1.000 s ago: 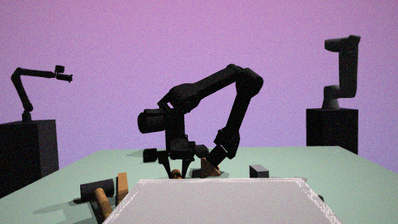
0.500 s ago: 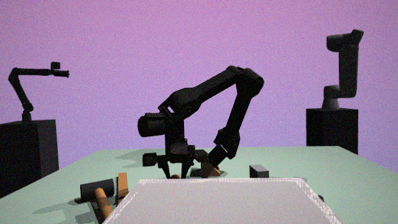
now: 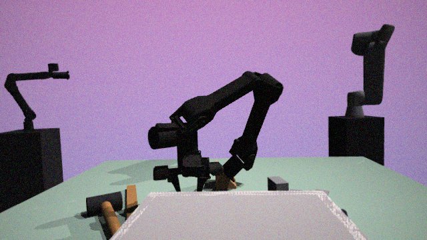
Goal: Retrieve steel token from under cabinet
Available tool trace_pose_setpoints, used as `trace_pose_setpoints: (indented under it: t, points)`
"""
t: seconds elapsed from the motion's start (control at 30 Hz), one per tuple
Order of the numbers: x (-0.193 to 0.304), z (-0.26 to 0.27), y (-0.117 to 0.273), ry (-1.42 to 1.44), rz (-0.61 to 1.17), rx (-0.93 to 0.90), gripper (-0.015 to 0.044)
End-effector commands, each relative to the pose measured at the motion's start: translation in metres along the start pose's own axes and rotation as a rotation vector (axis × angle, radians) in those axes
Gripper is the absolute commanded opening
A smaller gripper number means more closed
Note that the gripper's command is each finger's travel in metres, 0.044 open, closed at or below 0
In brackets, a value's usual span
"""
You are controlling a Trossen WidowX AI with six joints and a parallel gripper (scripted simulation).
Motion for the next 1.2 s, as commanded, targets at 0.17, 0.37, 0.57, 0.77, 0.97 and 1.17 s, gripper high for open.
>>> trace_pose_setpoints:
  t: [0.17, 0.37, 0.57, 0.77, 0.97, 1.17]
  points:
    - [-0.001, 0.0, -0.01, 0.002, 0.032, -0.008, 0.027]
    - [-0.005, 0.0, -0.023, 0.027, 0.038, -0.011, 0.027]
    - [-0.002, 0.0, -0.024, 0.023, 0.038, -0.011, 0.027]
    - [0.006, 0.001, -0.026, 0.005, 0.038, -0.011, 0.027]
    - [0.003, 0.001, -0.024, 0.018, 0.035, -0.008, 0.0158]
    - [0.003, 0.001, -0.024, 0.018, 0.035, -0.008, 0.0118]
Point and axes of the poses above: the point midway between the two fingers, 35 mm back from their tips, its own y axis back along the fingers, its own z axis across the jaws, x = y × z, the point moved 2 cm from there along y, back along the fingers, and after that the axes turned 7 degrees about y, right-handed, at the moved point
